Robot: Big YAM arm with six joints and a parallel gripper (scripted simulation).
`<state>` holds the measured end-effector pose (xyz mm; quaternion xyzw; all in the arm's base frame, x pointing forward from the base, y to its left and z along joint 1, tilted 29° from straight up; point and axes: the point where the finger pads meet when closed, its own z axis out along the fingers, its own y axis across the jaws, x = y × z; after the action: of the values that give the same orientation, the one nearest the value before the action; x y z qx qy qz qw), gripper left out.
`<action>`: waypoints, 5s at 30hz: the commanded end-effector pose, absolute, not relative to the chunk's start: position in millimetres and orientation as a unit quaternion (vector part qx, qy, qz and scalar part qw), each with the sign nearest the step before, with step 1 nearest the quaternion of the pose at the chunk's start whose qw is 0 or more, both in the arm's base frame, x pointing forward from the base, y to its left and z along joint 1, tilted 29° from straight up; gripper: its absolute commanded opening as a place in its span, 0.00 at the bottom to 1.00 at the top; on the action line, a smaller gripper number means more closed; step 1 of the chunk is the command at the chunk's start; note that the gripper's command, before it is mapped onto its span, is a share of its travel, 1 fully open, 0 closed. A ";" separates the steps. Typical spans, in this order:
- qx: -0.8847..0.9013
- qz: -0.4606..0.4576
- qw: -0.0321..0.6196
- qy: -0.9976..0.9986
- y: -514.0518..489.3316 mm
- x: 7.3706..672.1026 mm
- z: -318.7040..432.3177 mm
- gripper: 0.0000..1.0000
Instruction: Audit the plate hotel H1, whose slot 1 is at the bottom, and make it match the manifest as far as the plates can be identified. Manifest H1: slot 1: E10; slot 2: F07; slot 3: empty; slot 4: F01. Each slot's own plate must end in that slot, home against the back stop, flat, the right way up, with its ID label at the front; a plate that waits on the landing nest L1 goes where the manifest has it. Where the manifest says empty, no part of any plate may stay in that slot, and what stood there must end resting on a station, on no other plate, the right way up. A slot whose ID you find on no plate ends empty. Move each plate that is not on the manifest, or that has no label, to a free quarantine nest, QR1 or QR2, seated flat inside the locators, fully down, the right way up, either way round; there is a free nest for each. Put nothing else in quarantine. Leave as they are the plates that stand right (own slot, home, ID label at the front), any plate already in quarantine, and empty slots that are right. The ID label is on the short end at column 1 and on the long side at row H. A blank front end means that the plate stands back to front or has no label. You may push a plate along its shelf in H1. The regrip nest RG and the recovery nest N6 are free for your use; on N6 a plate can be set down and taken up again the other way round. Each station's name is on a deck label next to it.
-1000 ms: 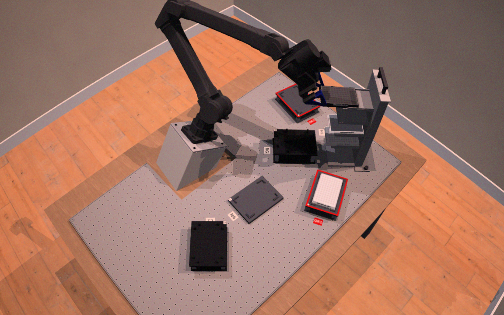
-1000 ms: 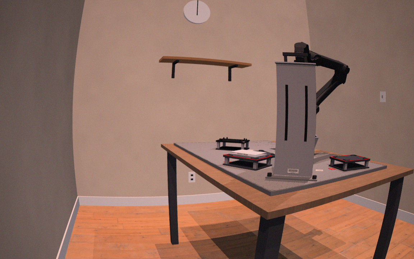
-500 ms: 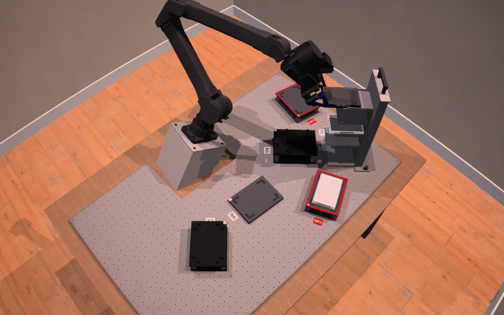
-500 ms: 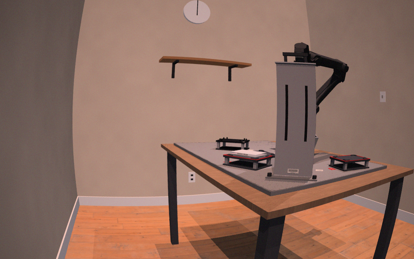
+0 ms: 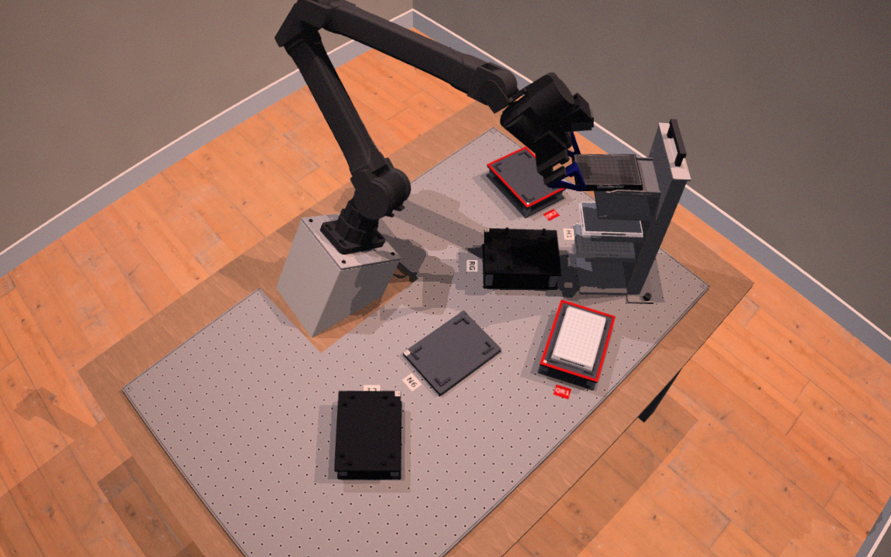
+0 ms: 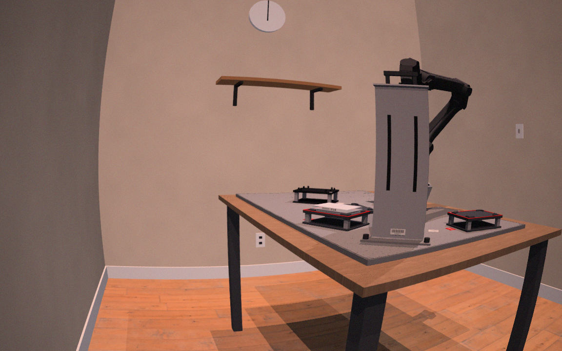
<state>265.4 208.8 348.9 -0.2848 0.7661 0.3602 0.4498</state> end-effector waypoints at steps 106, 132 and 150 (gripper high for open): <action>-0.293 0.357 0.464 0.756 155.3 212.8 339.3 0.00; -0.295 0.359 0.469 0.751 162.7 219.4 351.8 0.00; -0.296 0.359 0.475 0.747 169.8 226.3 364.1 0.00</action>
<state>222.9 164.6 324.9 -0.2851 0.7672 0.3594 0.4482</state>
